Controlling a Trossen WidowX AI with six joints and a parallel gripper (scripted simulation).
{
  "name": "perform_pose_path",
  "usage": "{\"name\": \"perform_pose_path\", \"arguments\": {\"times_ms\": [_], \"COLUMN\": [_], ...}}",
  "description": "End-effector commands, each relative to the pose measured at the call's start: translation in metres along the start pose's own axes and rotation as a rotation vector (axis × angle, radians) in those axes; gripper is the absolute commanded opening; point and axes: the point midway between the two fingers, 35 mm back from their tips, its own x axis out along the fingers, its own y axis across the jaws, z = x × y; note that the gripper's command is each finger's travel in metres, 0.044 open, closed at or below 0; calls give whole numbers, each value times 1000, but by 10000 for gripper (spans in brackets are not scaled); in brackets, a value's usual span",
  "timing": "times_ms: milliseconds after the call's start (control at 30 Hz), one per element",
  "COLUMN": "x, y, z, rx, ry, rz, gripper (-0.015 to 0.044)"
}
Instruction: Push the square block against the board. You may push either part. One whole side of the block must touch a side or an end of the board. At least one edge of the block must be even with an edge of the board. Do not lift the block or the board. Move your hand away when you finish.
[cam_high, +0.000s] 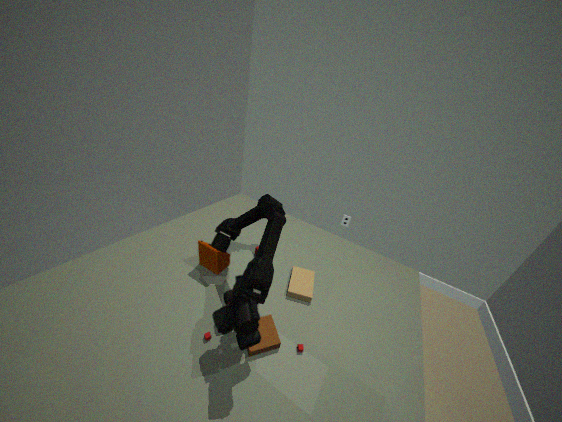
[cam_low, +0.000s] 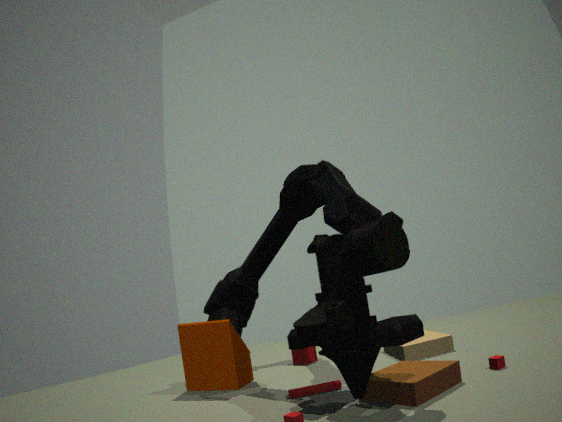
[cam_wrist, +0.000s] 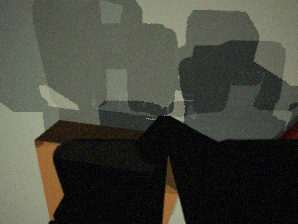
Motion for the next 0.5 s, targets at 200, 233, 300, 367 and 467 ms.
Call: {"name": "perform_pose_path", "arguments": {"times_ms": [200, 233, 300, 367, 467], "x": [0, 0, 0, 0, 0], "y": [3, 3, 4, 4, 5], "z": [-19, -21, -24, -27, -31], "rx": [-10, -10, -10, -10, -10], "ry": [7, 7, 7, 7, 7], "rz": [2, 2, 2, 2, 2], "gripper": [0, 0, 0, 0, 0]}}
